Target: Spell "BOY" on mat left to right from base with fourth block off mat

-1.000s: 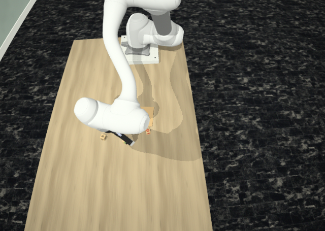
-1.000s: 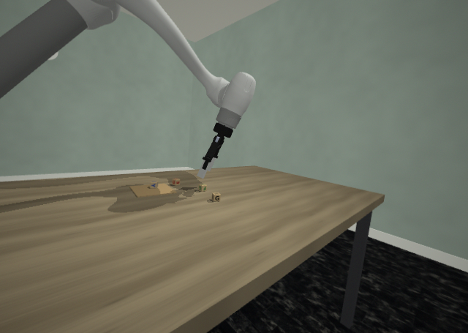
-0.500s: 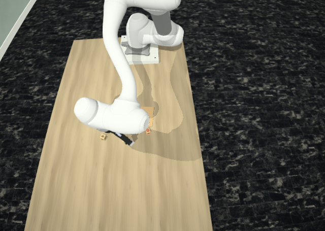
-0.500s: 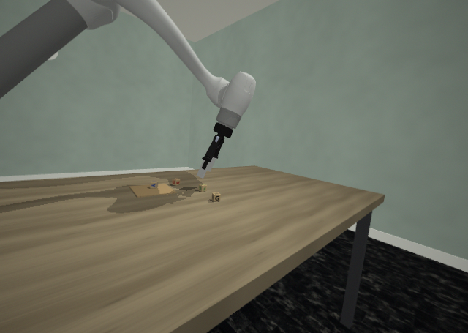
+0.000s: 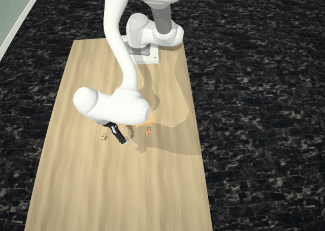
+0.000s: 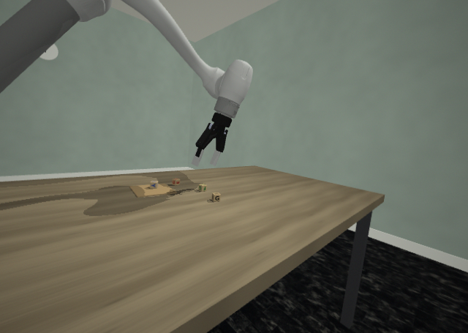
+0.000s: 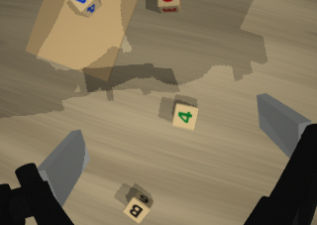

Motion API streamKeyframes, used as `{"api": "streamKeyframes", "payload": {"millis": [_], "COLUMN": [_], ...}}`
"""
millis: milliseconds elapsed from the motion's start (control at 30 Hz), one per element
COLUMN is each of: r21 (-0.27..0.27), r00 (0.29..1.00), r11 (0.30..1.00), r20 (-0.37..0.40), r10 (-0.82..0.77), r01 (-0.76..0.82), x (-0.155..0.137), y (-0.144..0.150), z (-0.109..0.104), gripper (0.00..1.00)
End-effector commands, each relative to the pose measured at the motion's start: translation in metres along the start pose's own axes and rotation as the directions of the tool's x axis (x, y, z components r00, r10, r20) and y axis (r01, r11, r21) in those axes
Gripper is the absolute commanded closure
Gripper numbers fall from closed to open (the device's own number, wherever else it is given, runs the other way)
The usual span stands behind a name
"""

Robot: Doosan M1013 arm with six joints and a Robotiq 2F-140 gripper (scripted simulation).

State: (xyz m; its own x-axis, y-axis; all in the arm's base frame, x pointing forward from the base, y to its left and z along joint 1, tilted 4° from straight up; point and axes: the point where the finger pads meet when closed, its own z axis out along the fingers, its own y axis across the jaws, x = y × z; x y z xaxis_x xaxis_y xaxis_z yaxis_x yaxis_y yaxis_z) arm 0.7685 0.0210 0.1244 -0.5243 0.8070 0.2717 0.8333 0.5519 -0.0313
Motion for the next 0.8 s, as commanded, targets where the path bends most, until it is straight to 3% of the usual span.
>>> {"api": "streamKeyframes", "payload": {"millis": [0,433,767], "r21": [0.007,-0.021,-0.07], "r00": [0.99,0.897,0.707], "r11": [0.99,0.899,0.711], "r20": [0.018,0.053,0.07], "r10": [0.137,0.438,0.703], "r01": [-0.137,-0.438,-0.7], "x": [0.01,0.023,0.038], "y": [-0.009,-0.023,-0.039], "z": [-0.012,-0.041,-0.069], "gripper": [0.0,0.0,0.0]}}
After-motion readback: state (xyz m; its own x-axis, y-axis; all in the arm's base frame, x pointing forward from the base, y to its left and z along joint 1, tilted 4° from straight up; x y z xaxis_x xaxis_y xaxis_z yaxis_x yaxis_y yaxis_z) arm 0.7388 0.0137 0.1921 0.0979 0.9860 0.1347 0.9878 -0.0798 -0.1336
